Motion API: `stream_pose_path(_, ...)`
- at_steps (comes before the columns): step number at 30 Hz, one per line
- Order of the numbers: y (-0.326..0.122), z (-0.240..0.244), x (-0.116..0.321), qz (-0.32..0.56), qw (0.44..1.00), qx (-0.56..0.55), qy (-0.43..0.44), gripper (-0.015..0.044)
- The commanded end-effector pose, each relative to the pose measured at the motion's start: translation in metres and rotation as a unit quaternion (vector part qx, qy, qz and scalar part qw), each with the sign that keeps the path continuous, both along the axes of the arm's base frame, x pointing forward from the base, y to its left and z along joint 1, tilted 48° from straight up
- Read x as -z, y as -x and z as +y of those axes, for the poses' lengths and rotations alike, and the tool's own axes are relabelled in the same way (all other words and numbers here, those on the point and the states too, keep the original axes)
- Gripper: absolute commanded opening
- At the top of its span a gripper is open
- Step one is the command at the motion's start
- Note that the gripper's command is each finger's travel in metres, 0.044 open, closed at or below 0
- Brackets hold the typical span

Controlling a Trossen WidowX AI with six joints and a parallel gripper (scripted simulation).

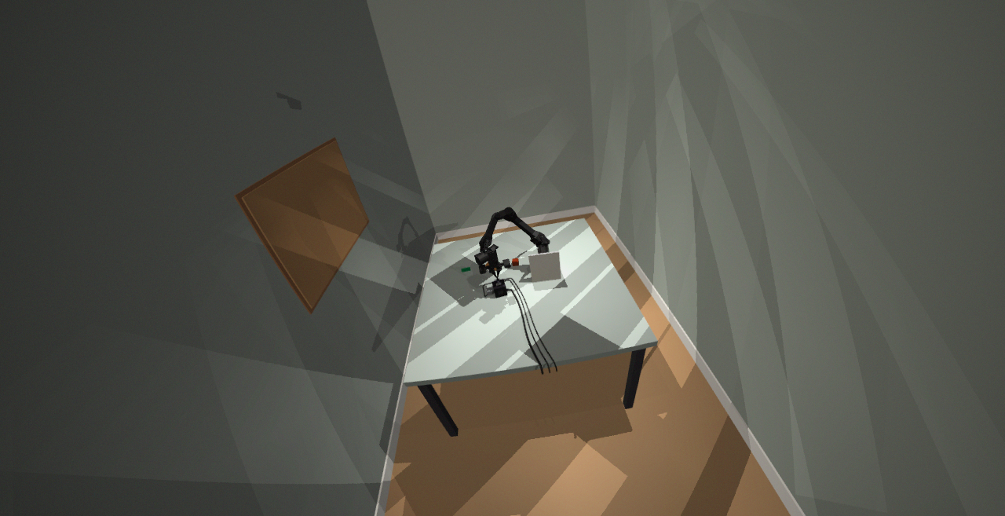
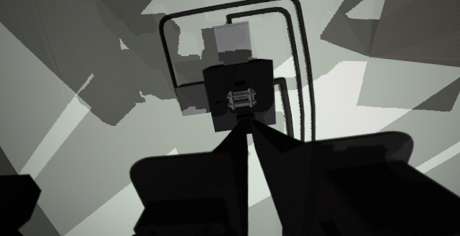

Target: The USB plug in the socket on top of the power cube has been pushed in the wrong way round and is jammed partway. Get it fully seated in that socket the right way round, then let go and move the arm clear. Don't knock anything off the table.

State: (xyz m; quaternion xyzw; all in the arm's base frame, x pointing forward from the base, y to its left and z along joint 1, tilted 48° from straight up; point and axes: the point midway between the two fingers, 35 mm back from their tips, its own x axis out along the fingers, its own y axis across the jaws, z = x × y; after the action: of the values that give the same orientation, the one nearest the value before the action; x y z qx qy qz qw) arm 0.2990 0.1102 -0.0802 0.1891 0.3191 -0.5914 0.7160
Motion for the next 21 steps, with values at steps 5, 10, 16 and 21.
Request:
stream_pose_path(5, 0.0002, -0.0003, 0.0003, -0.015, 1.0, 0.015, -0.002, 0.0)
stream_pose_path(10, 0.0002, -0.0003, 0.0003, -0.015, 1.0, 0.015, -0.002, 0.0)
stream_pose_path(16, -0.0001, -0.0007, 0.0001, -0.012, 1.0, 0.011, 0.0, 0.0)
stream_pose_path(21, -0.0003, -0.0013, 0.0003, -0.012, 1.0, 0.01, 0.001, 0.0)
